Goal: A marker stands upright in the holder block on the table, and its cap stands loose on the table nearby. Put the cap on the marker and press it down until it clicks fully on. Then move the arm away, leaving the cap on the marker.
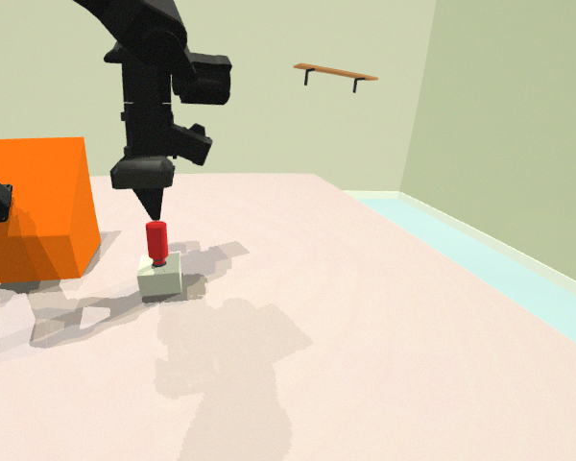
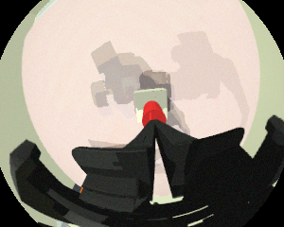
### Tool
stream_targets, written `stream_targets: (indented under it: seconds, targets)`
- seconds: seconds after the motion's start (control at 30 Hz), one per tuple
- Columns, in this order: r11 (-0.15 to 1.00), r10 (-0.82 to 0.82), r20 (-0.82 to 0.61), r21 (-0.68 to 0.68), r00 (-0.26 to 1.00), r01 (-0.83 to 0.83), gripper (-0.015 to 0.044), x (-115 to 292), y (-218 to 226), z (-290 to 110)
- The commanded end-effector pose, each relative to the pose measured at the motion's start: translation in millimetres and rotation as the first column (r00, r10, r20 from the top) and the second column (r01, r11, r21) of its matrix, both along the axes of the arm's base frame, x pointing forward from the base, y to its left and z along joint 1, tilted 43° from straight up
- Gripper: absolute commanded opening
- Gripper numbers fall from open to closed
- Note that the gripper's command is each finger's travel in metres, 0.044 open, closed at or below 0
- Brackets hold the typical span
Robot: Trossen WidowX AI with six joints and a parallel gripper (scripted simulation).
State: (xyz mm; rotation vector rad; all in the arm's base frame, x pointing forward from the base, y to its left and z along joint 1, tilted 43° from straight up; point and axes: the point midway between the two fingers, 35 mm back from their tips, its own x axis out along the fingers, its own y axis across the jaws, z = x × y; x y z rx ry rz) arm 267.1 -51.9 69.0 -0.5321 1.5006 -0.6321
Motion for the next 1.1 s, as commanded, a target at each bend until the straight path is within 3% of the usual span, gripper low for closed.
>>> stream_targets:
  seconds: [0.0,0.53,0.77,0.97,1.07]
  targets:
    - [1.0,0.001,-0.004,-0.006,1.0,-0.001,0.0,-1.1,-5.6,-4.8]
    - [1.0,0.007,0.003,0.0,1.0,-0.007,0.0,1.2,-5.3,-7.1]
    - [1.0,0.008,0.0,0.003,1.0,-0.008,0.0,4.0,52.5,54.0]
    - [1.0,0.007,0.0,0.003,1.0,-0.007,0.0,3.7,54.1,55.9]
    - [1.0,0.007,0.0,0.003,1.0,-0.007,0.0079,3.7,54.1,55.9]
